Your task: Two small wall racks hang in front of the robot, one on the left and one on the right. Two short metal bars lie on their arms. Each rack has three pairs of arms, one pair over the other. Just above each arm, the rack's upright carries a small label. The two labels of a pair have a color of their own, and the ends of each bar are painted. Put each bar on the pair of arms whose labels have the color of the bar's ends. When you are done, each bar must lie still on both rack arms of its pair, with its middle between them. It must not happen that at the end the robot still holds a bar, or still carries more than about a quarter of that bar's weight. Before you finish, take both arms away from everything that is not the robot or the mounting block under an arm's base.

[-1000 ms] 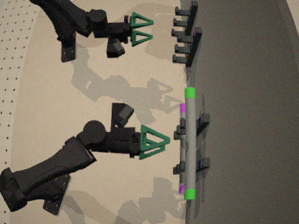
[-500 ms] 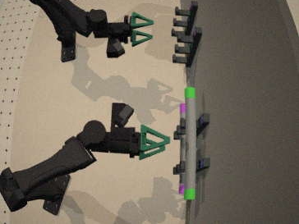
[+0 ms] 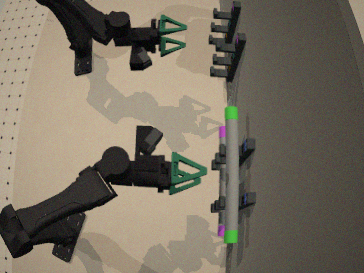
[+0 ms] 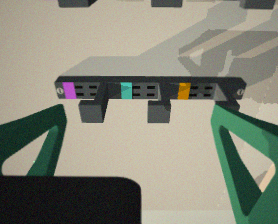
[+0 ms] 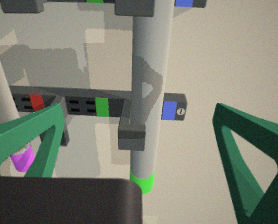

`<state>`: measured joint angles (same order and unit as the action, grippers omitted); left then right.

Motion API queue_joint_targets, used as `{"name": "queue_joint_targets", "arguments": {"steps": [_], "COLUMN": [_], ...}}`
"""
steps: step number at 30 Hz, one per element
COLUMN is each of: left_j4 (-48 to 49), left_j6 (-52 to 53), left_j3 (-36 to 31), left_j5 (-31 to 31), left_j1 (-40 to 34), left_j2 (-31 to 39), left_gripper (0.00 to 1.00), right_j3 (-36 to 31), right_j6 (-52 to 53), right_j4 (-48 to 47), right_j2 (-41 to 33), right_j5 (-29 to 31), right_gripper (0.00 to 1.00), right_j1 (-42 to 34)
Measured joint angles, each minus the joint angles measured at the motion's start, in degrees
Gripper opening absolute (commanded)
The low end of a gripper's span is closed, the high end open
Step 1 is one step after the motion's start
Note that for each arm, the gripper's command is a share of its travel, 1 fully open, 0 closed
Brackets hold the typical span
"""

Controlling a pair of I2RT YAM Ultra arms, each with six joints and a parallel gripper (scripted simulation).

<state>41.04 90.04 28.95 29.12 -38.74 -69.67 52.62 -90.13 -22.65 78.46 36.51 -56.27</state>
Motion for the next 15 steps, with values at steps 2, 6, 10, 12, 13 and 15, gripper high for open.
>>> {"name": "queue_joint_targets", "arguments": {"steps": [2, 6, 10, 12, 13, 15], "left_j4": [0.0, 0.0, 0.0, 0.0, 0.0, 0.0], "left_j6": [0.0, 0.0, 0.0, 0.0, 0.0, 0.0], "left_j3": [0.0, 0.0, 0.0, 0.0, 0.0, 0.0], "left_j5": [0.0, 0.0, 0.0, 0.0, 0.0, 0.0], "left_j1": [0.0, 0.0, 0.0, 0.0, 0.0, 0.0], "left_j2": [0.0, 0.0, 0.0, 0.0, 0.0, 0.0], "left_gripper": [1.0, 1.0, 1.0, 1.0, 1.0, 1.0], "right_j3": [0.0, 0.44, 0.87, 0.92, 0.92, 0.92], "right_j6": [0.0, 0.0, 0.0, 0.0, 0.0, 0.0], "right_j4": [0.15, 0.59, 0.72, 0.76, 0.83, 0.94], "right_j2": [0.0, 0.0, 0.0, 0.0, 0.0, 0.0], "right_j5": [-0.02, -0.07, -0.11, -0.11, -0.11, -0.11], "right_gripper": [1.0, 1.0, 1.0, 1.0, 1.0, 1.0], "right_j1": [0.0, 0.02, 0.24, 0.28, 0.28, 0.28]}}
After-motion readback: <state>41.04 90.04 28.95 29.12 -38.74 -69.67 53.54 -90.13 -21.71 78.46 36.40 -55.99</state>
